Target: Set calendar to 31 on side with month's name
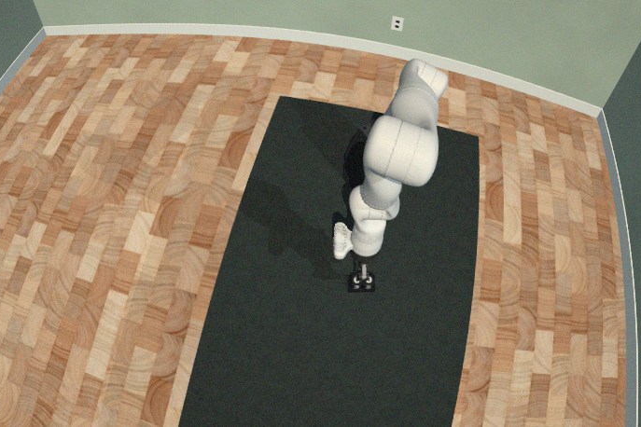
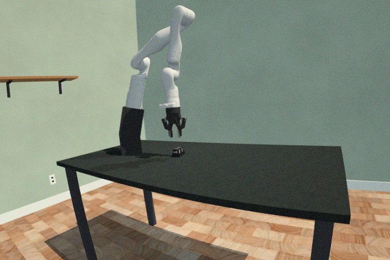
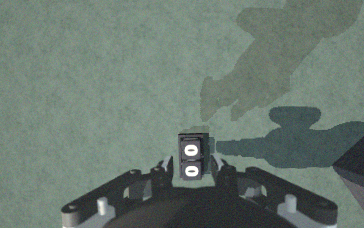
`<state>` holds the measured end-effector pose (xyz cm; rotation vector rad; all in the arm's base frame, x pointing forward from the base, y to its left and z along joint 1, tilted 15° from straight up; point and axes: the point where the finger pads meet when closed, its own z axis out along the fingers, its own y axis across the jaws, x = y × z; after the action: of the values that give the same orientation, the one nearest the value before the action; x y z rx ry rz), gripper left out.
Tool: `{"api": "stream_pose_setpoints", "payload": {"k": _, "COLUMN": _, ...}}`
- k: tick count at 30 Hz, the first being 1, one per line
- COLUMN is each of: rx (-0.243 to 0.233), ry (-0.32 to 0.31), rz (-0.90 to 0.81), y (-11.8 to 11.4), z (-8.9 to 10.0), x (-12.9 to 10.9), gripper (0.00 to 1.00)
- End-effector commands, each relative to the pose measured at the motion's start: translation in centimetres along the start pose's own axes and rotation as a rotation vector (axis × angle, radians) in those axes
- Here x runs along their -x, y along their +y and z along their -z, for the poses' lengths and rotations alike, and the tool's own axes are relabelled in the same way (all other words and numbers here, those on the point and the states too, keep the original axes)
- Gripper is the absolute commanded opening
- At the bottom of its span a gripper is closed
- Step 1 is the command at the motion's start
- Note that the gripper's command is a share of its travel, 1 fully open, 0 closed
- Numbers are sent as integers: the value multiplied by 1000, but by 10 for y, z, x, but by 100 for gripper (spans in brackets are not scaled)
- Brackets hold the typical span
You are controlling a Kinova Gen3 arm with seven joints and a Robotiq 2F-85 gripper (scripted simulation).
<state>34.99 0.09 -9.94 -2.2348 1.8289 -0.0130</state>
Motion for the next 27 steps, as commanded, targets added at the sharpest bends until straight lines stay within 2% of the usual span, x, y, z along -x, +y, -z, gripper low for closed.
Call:
{"api": "stream_pose_setpoints", "payload": {"k": 1, "rx": -1, "ry": 1, "rz": 0, "y": 0, "z": 0, "x": 0, "gripper": 46}}
{"api": "stream_pose_setpoints", "payload": {"k": 15, "rx": -1, "ry": 1, "rz": 0, "y": 0, "z": -3, "x": 0, "gripper": 46}}
{"api": "stream_pose_setpoints", "payload": {"k": 27, "rx": -1, "ry": 1, "rz": 0, "y": 0, "z": -17, "x": 0, "gripper": 46}}
